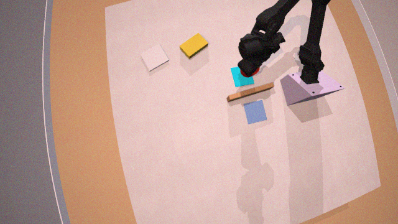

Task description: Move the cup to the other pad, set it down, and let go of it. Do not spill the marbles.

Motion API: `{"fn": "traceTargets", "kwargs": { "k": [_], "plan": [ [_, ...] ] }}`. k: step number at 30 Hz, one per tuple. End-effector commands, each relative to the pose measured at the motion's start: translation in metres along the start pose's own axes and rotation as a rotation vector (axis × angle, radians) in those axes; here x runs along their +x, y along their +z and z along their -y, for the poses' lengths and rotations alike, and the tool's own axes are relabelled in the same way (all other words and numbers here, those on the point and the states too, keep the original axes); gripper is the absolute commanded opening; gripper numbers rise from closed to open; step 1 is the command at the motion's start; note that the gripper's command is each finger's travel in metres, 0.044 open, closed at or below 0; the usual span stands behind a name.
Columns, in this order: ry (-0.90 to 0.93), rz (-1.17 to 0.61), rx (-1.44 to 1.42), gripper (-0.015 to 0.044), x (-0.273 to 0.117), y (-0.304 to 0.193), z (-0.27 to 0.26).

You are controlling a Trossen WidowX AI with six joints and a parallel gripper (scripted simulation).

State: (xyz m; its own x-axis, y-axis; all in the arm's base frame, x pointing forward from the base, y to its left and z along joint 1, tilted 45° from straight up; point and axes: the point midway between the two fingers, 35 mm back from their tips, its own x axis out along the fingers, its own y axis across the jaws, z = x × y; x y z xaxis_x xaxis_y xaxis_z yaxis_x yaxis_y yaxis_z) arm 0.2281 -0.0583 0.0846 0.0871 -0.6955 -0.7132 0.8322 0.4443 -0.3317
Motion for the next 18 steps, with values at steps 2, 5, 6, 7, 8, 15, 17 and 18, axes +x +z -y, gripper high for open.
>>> {"fn": "traceTargets", "kwargs": {
  "k": [2,5,6,7,8,15,17,18],
  "plan": [
    [-0.003,0.005,-0.006,0.0000,0.006,0.000,0.001],
    [-0.003,0.005,-0.006,0.0000,0.010,0.000,0.001],
    [-0.003,0.005,-0.006,0.0000,0.011,0.000,0.001],
    [-0.003,0.005,-0.006,0.0000,0.013,0.000,0.001],
    [-0.003,0.005,-0.006,0.0000,0.014,0.000,0.001],
    [-0.003,0.005,-0.006,0.0000,0.022,0.000,0.001],
    [-0.003,0.005,-0.006,0.0000,0.024,0.001,0.001],
    [-0.003,0.005,-0.006,0.0000,0.026,0.001,0.001]
  ]
}}
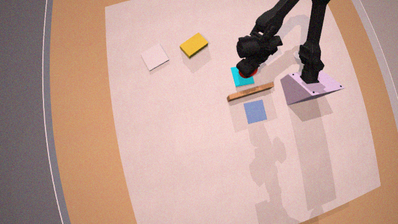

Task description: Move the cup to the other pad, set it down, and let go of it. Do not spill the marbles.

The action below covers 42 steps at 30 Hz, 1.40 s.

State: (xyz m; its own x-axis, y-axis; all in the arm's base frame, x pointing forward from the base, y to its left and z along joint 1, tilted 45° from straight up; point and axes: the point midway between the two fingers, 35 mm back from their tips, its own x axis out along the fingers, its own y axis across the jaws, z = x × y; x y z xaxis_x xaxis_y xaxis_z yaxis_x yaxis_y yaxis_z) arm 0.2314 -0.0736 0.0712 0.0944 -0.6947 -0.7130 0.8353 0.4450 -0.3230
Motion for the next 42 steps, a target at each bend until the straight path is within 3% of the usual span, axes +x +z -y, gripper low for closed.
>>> {"fn": "traceTargets", "kwargs": {
  "k": [1,42],
  "plan": [
    [-0.009,0.001,-0.013,0.0000,0.006,-0.001,0.001],
    [-0.004,0.007,0.001,0.0000,0.039,0.002,0.003]
  ]
}}
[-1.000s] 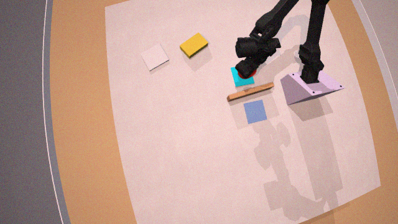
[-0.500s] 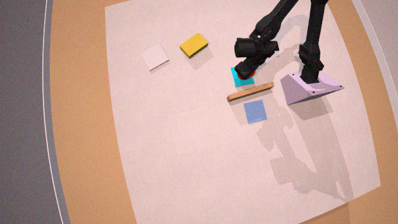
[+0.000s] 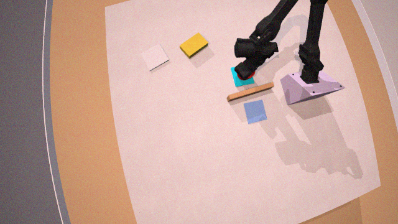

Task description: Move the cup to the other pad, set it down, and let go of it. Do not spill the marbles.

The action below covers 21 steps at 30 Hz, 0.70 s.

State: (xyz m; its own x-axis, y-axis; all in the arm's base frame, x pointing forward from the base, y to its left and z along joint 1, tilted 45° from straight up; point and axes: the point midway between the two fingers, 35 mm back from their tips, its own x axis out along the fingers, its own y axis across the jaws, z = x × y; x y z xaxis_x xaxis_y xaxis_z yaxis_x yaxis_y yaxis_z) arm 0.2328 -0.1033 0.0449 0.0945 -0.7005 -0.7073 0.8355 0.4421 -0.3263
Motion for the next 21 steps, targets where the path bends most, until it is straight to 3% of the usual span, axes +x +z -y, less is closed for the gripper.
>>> {"fn": "traceTargets", "kwargs": {
  "k": [1,5,10,21],
  "plan": [
    [0.000,0.000,0.001,0.0000,-0.0003,0.0003,-0.0001],
    [0.000,0.000,0.001,0.0000,-0.0003,0.0003,-0.0001],
    [0.000,0.000,0.001,0.0128,-0.0003,0.0003,-0.0001],
    [0.000,-0.001,0.000,0.0128,-0.0051,0.0001,-0.0008]
  ]
}}
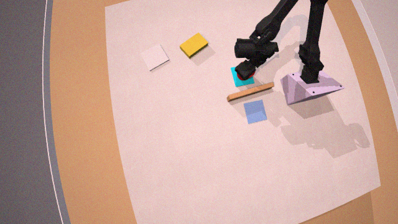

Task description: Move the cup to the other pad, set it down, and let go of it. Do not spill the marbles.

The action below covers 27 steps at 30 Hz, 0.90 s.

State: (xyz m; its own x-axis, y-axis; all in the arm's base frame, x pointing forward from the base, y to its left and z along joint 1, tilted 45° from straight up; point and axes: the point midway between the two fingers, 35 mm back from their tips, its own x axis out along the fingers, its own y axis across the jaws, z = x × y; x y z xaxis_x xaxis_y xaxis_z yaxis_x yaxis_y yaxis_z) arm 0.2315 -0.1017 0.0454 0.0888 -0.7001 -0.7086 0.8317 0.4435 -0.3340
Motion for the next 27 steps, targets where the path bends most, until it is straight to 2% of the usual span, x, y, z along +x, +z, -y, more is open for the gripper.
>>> {"fn": "traceTargets", "kwargs": {
  "k": [1,27],
  "plan": [
    [0.005,0.002,0.007,0.0128,-0.005,0.001,-0.002],
    [0.002,-0.002,-0.001,0.0128,-0.033,-0.003,-0.003]
  ]
}}
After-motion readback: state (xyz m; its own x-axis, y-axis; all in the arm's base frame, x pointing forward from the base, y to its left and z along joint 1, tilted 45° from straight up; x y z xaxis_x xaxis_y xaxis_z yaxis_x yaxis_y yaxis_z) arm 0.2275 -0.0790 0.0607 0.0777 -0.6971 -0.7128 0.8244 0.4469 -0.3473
